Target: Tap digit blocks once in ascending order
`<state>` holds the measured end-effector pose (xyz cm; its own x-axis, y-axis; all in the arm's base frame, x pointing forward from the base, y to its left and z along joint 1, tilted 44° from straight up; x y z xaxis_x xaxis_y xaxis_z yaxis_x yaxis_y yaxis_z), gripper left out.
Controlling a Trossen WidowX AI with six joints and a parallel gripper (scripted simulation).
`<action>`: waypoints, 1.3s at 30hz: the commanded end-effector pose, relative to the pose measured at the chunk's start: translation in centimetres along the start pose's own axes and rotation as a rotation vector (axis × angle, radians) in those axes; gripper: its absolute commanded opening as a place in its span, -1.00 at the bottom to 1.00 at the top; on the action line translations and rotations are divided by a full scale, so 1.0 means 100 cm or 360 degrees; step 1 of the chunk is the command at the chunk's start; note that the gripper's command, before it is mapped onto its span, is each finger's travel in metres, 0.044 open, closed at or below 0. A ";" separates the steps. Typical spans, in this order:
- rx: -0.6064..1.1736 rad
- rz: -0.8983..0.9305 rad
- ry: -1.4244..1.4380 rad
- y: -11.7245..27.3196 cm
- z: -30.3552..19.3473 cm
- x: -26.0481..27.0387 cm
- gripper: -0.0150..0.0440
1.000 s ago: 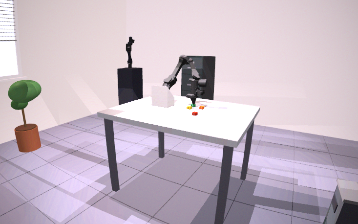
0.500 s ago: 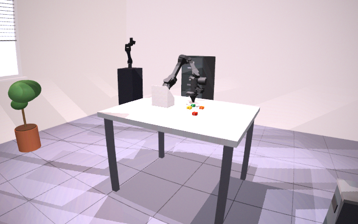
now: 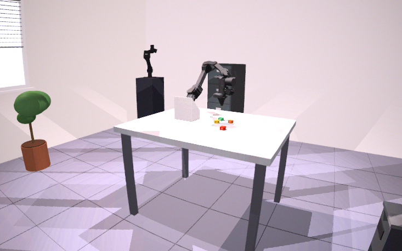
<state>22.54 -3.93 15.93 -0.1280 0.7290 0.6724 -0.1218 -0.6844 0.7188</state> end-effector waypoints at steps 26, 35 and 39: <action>-0.0008 -0.0020 0.0026 0.013 0.067 -0.224 -0.42; -0.0010 -0.0016 0.0027 -0.065 0.068 -0.225 -0.42; -0.0010 -0.0015 0.0027 -0.068 0.067 -0.224 -0.42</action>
<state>32.99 -16.28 -1.70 -0.1551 0.7361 0.6589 -0.1207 -0.6761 0.7269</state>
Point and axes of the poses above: the point midway between the two fingers, 35 mm back from their tips, its own y axis back along the fingers, its own x axis across the jaws, z = x × y, the point moved 10 cm from there along y, back along the fingers, and after that the axes turned 13 degrees about y, right-handed, at the moved point
